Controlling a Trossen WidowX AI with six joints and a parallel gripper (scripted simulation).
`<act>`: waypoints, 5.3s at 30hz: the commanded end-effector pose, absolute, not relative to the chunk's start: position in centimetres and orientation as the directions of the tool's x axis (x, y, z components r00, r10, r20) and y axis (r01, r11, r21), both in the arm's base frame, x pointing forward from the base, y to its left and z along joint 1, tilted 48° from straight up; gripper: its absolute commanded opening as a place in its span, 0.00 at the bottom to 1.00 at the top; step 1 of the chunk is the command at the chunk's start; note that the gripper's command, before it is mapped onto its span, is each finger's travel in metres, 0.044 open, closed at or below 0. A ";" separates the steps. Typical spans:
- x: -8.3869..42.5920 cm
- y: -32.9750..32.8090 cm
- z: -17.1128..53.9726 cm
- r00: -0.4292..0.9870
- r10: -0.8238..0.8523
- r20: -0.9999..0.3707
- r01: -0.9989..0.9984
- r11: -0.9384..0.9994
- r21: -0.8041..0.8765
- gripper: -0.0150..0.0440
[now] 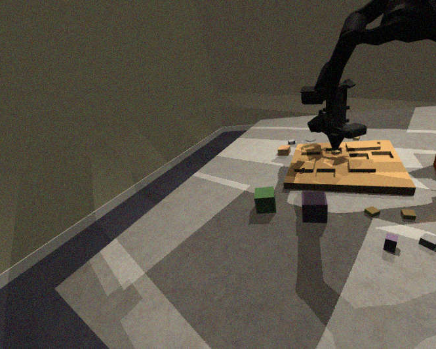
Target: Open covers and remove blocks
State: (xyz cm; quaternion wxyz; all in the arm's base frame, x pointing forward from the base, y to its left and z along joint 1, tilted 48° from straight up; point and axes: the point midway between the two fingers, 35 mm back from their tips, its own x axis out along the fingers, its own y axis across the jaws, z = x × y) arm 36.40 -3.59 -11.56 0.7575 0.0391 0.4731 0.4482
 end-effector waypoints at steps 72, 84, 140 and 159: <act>36.3 -5.2 -10.0 0.143 0.721 -0.678 -0.637 0.591 0.494 0.50; 36.3 -5.2 -10.0 0.143 0.721 -0.678 -0.637 0.591 0.494 0.50; 36.7 -3.6 -11.5 0.143 0.722 -0.677 -0.637 0.591 0.495 0.50; 36.8 -2.8 -12.3 0.143 0.722 -0.677 -0.637 0.590 0.495 0.50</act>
